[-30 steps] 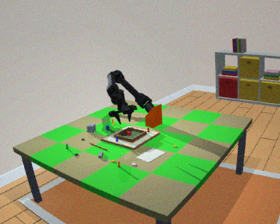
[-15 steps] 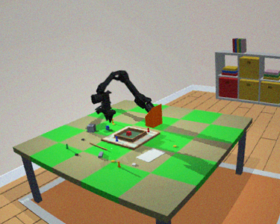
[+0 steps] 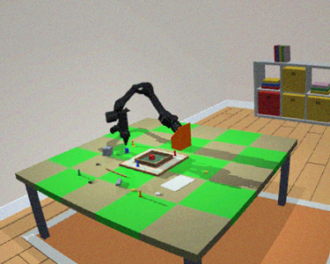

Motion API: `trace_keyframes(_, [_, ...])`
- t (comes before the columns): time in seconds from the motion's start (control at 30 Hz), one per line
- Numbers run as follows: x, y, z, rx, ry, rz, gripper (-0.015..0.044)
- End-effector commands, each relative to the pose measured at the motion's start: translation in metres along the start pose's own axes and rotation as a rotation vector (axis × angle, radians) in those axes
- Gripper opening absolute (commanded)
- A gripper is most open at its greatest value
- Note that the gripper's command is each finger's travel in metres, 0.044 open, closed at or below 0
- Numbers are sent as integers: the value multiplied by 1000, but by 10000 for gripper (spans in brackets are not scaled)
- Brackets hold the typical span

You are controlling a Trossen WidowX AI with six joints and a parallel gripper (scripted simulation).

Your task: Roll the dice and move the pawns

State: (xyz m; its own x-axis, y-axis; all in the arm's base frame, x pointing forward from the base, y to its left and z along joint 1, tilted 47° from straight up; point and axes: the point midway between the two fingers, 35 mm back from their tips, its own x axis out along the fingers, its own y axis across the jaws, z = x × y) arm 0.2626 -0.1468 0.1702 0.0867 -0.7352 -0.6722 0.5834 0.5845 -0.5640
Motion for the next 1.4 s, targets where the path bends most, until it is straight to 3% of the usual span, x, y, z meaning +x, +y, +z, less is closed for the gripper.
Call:
trace_keyframes(0.0, [12,1,-2,-5,5,3,275])
trace_keyframes(0.87, [49,1,-2,-5,4,1,275])
trace_keyframes(1.03, [49,1,-2,-5,4,1,144])
trace_keyframes(1.37, [49,1,-2,-5,4,1,57])
